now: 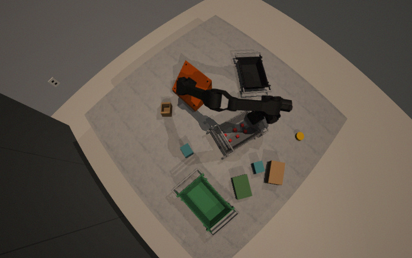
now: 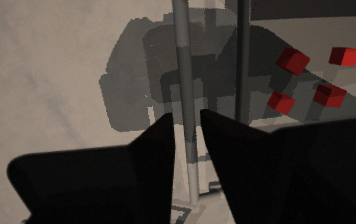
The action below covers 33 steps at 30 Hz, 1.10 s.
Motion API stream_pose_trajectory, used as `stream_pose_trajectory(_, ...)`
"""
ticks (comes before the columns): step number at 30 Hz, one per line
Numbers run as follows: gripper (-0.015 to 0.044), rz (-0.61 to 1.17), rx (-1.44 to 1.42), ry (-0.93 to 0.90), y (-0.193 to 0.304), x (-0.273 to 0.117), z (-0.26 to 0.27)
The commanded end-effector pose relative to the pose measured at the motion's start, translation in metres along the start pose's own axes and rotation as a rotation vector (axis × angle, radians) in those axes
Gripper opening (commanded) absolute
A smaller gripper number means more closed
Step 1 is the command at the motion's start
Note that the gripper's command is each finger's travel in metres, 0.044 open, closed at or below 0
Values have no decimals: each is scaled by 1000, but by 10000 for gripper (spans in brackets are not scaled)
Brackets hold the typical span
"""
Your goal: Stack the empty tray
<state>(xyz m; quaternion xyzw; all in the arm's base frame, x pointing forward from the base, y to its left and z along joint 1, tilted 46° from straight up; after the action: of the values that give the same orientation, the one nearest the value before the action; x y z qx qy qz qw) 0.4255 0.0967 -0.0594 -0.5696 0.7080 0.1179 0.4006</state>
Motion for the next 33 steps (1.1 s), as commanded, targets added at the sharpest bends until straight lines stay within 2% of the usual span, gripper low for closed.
stream_pose_trajectory(1, 82, 0, 0, 4, -1, 15, -1)
stream_pose_trajectory(9, 82, -1, 0, 6, 0, 36, -2)
stream_pose_trajectory(22, 82, 0, -1, 6, -2, 4, -28)
stream_pose_trajectory(33, 82, 0, -2, 8, -6, 10, -64)
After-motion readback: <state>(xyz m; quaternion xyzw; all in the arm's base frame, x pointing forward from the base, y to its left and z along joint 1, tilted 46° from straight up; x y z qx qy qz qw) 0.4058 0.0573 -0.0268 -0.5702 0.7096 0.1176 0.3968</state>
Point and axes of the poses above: the point midway between the two fingers, 35 mm back from their tips, its own x axis out along the fingers, its own z axis across the jaws, y = z × x, the point moved 4 cm from there along -x, back along the fingers, and after that the axes turned 6 degrees about x, right-handed, at the moved point
